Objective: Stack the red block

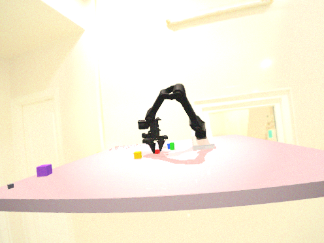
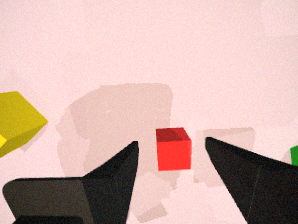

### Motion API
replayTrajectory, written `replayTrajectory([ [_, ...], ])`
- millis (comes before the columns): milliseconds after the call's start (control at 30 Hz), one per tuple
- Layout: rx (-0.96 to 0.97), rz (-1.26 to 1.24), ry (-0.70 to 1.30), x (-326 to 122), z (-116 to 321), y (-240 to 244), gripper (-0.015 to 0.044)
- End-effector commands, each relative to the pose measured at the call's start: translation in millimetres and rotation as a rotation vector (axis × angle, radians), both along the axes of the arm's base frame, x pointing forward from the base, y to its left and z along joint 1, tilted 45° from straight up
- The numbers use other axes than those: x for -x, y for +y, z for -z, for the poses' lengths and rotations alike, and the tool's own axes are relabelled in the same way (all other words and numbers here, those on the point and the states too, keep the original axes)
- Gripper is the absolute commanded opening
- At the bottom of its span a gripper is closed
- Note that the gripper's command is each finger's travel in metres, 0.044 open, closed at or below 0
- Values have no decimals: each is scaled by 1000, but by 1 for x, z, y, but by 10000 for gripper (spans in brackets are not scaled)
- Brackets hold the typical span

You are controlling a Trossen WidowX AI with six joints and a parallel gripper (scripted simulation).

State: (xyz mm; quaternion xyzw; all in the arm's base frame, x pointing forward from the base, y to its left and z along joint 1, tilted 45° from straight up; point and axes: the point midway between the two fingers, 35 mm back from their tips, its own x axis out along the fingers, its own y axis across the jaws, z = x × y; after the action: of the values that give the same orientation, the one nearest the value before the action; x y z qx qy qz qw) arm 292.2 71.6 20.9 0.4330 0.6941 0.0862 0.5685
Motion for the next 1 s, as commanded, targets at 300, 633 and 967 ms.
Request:
replayTrajectory([
  [300,-5,3,1,0,0,0,65],
  [633,-3,3,1,0,-18,-18,0],
  [967,-2,3,2,1,-52,-52,0],
])
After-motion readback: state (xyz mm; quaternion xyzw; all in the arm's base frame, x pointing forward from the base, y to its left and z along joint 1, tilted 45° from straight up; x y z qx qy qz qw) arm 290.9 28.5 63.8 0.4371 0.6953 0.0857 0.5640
